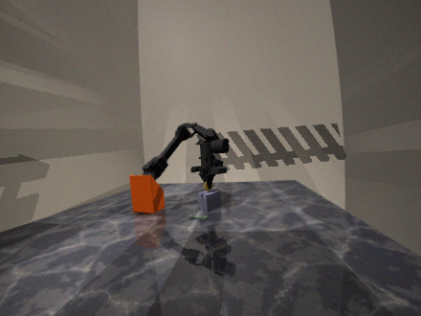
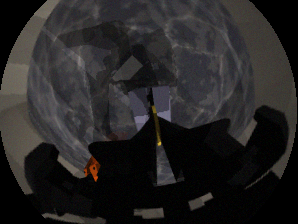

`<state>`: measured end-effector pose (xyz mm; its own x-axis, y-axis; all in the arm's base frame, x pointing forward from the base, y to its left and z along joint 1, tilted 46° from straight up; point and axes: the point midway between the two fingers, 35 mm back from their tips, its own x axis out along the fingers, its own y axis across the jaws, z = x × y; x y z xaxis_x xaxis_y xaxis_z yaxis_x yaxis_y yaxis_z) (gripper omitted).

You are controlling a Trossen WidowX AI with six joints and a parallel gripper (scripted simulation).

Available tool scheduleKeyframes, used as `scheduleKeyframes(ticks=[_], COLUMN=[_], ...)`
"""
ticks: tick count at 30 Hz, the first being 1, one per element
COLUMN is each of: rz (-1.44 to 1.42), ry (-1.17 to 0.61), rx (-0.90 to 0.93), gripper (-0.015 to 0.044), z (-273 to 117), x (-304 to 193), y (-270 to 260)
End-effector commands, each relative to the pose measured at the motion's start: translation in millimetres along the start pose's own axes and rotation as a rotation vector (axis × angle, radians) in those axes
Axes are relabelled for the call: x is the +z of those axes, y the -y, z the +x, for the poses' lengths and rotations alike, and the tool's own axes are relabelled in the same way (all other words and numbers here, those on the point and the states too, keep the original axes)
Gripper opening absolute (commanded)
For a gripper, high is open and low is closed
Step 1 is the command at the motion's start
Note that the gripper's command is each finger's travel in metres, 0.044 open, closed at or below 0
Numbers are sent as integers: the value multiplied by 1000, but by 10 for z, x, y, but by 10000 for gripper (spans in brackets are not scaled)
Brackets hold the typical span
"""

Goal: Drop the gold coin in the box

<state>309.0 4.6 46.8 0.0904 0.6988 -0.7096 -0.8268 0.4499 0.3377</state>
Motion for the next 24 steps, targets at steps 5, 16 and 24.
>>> scheduleKeyframes(ticks=[5, 16, 24], rz=[11, 1, 1], ry=[5, 0, 0], rx=[3, -1, -1], gripper=[0, 161, 161], z=[41, 36, 36], x=[-9, -4, -4], y=[-20, -7, -7])
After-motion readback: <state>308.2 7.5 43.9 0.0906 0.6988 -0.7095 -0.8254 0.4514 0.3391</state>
